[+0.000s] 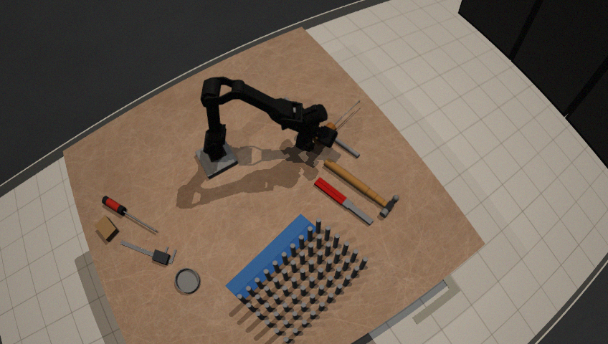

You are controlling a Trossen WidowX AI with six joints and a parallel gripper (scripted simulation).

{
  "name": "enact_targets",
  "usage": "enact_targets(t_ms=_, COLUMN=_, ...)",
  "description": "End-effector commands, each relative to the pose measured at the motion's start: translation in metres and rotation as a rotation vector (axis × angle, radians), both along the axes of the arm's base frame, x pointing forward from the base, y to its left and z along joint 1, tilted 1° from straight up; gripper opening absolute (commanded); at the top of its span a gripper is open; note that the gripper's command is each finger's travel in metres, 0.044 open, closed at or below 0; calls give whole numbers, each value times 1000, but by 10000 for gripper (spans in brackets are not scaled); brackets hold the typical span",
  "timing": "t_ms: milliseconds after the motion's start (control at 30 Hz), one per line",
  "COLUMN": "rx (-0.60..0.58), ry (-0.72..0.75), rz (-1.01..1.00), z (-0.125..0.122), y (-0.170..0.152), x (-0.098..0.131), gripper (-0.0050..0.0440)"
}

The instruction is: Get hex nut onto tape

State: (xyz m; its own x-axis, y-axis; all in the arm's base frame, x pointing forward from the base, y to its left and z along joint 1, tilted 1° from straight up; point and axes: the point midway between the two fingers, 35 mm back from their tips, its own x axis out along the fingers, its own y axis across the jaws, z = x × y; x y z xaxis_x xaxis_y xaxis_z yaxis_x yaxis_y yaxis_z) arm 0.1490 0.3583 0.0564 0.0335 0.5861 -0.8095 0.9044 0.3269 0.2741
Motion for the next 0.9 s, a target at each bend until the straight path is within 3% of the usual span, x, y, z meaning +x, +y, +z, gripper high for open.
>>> enact_targets(t_ms=0, rx=24, ry=-9, rz=9, z=1, y=3, x=1, gripper=-50)
enact_targets(t_ms=867, rx=25, ry=-11, rz=9, z=-33, y=-6, x=-4, gripper=-50)
